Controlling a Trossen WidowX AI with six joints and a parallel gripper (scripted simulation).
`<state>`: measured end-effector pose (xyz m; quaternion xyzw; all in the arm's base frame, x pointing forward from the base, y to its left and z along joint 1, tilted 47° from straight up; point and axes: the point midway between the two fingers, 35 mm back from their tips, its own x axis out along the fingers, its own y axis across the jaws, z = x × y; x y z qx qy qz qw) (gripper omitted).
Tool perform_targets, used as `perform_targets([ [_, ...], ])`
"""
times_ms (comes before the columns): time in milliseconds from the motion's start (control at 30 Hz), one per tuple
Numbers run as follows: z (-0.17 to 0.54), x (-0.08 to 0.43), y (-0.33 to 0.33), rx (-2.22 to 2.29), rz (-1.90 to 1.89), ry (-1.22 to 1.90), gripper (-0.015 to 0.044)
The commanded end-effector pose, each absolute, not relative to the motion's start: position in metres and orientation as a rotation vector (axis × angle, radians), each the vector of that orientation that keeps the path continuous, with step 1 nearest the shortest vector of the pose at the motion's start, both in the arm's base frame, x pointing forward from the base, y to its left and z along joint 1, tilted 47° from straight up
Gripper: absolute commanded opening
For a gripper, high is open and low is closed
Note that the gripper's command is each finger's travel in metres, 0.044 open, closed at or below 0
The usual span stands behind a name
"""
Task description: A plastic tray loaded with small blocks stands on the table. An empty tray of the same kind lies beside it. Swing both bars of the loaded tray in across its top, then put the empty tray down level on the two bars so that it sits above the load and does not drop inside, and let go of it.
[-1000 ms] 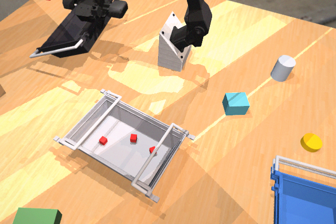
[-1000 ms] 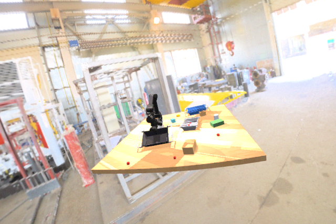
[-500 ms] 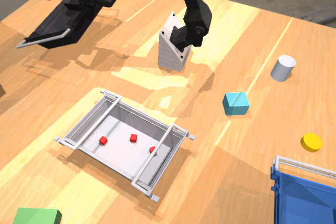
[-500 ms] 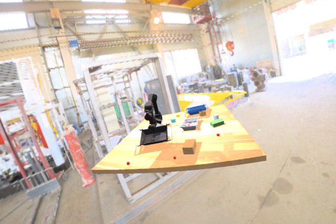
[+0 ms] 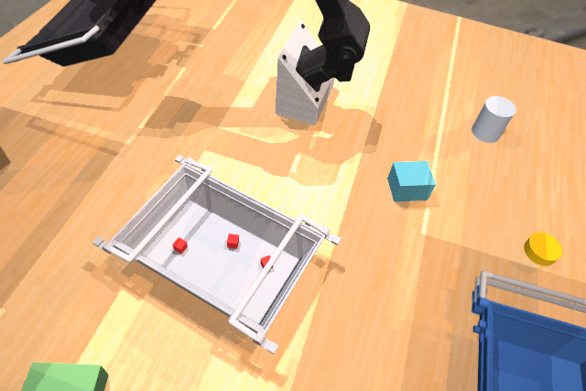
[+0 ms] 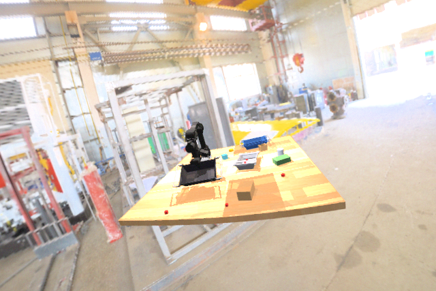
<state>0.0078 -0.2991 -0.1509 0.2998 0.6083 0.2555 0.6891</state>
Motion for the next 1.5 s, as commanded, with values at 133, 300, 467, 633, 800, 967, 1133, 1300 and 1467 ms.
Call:
perform_targets([
  [133,-0.14,0.005,-0.328,0.644,0.556,1.368,0.0],
  [300,-0.137,0.005,-0.334,0.644,0.556,1.368,0.0],
  [467,-0.137,0.005,-0.334,0.644,0.556,1.368,0.0],
  [633,-0.137,0.005,-0.334,0.644,0.556,1.368,0.0],
  [800,-0.137,0.005,-0.334,0.644,0.556,1.368,0.0],
  [967,-0.137,0.005,-0.334,0.644,0.556,1.368,0.0],
  [1133,-0.137,0.005,-0.334,0.644,0.556,1.368,0.0],
  [1300,-0.133,0.012,-0.335,0.625,0.564,1.363,0.0],
  [1467,-0.116,0.039,-0.337,0.561,0.595,1.342,0.0],
])
